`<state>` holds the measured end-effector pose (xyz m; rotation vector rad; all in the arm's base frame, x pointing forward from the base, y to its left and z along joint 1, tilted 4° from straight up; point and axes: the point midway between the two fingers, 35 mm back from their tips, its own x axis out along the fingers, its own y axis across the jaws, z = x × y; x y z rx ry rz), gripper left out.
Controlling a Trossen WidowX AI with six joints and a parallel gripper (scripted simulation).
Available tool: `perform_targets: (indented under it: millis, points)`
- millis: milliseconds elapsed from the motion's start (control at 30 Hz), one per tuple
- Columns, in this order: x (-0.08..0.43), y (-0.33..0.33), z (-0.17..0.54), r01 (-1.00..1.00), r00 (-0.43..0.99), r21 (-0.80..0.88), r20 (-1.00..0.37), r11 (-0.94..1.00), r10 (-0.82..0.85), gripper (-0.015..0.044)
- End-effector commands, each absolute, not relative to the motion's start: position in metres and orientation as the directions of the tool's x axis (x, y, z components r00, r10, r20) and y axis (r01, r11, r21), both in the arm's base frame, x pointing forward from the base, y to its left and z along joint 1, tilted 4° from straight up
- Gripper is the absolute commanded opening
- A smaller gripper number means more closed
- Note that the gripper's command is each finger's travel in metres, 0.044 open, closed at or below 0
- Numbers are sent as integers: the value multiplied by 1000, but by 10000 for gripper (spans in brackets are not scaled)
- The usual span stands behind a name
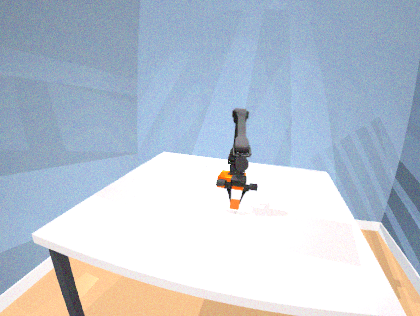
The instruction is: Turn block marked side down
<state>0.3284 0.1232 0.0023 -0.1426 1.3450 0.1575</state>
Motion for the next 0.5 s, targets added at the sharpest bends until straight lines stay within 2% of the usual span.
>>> perform_targets:
  millis: [0, 467]
  points:
    - [328, 123, 3, -190, 287, -15, -957, 982, 41, 0]
    - [323, 121, 5, -185, 450, -10, -890, 983, 76, 0]
